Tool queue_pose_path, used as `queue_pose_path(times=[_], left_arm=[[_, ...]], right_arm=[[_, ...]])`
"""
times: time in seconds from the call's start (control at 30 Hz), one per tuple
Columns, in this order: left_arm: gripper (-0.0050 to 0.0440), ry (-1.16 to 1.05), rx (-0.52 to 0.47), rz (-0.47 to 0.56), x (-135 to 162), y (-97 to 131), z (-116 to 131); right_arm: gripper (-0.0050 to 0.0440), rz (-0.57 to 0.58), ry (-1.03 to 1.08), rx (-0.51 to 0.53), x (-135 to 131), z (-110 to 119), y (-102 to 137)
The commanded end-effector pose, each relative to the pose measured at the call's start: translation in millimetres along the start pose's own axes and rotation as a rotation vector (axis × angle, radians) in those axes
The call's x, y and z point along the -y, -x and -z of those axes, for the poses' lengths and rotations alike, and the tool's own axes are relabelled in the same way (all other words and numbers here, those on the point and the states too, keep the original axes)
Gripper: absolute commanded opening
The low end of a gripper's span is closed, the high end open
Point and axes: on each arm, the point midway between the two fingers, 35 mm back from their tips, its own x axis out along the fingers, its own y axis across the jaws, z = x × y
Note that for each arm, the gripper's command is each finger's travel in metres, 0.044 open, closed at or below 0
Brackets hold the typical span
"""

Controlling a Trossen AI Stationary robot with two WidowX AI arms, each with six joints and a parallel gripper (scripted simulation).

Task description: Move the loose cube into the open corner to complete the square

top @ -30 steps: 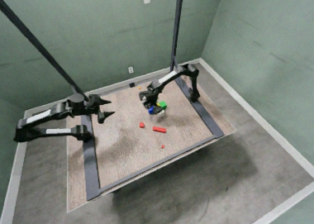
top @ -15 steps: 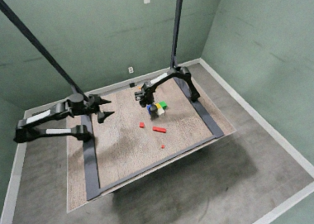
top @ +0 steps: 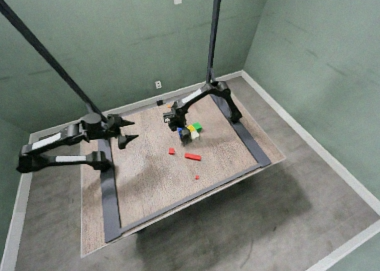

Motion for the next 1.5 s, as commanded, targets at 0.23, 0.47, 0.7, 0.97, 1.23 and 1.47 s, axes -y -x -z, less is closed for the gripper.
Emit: queue_pose_path(times=[0.23, 0.47, 0.7, 0.97, 1.23, 1.47], left_arm=[[0.0211, 0.002, 0.061, 0.004, -1.1, 55.2, -4.6], [0.0211, 0.002, 0.038, 0.002, -1.4, 53.3, -7.4], [0.0211, 0.001, 0.031, 0.001, -2.2, 51.0, -23.8], [0.0211, -0.006, 0.077, 0.012, -10.8, 67.5, -38.7], [0.0211, 0.046, 0.105, 0.001, -51.7, 101.0, 3.8], [0.0211, 0.107, 0.058, -0.005, -69.2, 109.0, 74.7]], right_arm=[[0.04, -0.001, -0.001, 0.024, -0.5, -7.0, 3.8], [0.04, 0.003, -0.002, 0.026, 1.6, -15.2, 3.4], [0.04, 0.012, -0.008, -0.01, 5.7, -20.9, -5.6], [0.04, 0.067, -0.042, 0.014, 16.7, -36.0, -13.4], [0.04, 0.093, -0.055, 0.04, 21.8, -46.0, -17.4], [0.04, 0.092, -0.053, 0.045, 21.5, -47.0, -16.1]])
